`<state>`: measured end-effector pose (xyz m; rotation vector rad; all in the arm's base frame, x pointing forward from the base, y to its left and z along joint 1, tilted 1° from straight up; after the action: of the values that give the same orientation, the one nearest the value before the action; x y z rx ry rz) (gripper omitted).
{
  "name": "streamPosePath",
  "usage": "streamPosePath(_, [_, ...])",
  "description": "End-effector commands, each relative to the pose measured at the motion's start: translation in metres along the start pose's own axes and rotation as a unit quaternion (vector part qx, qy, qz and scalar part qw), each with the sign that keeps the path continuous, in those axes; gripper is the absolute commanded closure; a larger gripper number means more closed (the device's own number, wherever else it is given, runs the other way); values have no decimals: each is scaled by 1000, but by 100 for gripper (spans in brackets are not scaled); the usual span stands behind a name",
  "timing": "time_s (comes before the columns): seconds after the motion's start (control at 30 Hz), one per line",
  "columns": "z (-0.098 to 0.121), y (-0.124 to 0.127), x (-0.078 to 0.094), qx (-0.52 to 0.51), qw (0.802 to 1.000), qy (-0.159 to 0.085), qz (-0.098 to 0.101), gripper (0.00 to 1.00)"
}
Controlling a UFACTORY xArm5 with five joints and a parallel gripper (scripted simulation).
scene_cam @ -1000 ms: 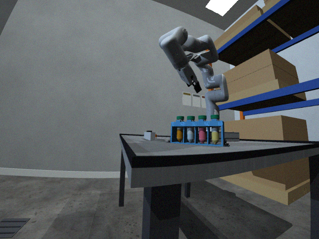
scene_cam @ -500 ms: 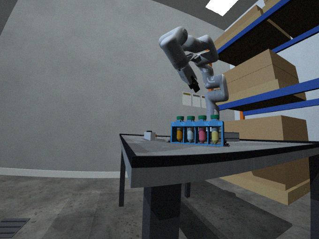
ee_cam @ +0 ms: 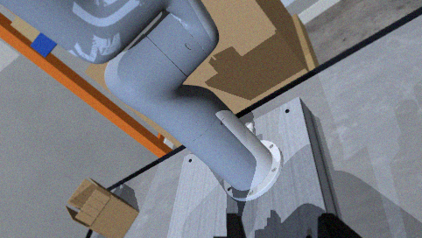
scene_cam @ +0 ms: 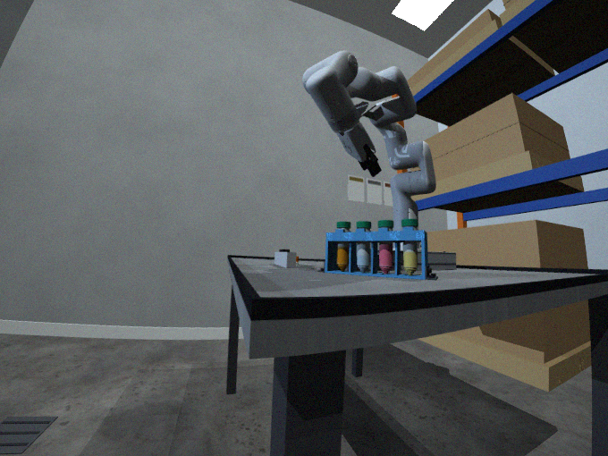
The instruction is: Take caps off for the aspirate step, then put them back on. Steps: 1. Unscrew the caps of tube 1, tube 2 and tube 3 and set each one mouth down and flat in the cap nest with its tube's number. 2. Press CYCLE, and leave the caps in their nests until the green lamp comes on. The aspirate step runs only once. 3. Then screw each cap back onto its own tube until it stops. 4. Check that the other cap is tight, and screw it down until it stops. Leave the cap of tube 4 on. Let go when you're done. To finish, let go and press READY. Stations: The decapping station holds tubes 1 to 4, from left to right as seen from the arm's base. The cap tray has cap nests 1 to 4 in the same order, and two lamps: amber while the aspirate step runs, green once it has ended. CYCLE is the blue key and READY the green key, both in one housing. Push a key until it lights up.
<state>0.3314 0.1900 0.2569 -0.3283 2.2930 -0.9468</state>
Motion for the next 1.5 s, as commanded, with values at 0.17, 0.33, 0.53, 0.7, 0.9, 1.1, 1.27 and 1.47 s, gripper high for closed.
streamPosePath(0.17, [12,-8,-2,35,999,-5,21,54])
streamPosePath(0.33, [15,-13,-3,111,992,-10,53,54])
streamPosePath(0.53, [22,-20,-3,189,978,-10,88,54])
streamPosePath(0.7, [28,-24,-3,222,969,-9,103,54])
streamPosePath(0.9, [38,-33,-4,302,943,-2,140,54])
streamPosePath(1.1, [44,-40,-3,375,911,8,173,54])
streamPosePath(1.27, [50,-45,-4,406,894,14,187,54])
streamPosePath(1.47, [59,-54,-4,479,849,31,221,54])
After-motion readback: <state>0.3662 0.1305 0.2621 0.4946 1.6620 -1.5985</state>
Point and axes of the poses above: the point where the finger pads meet when closed, its own x axis out along the fingers, its own y axis across the jaws, z = x × y, the point moved 5 cm from there along -x, back along the fingers, and after that the axes turned 7 degrees about x, right-handed, at the moved point
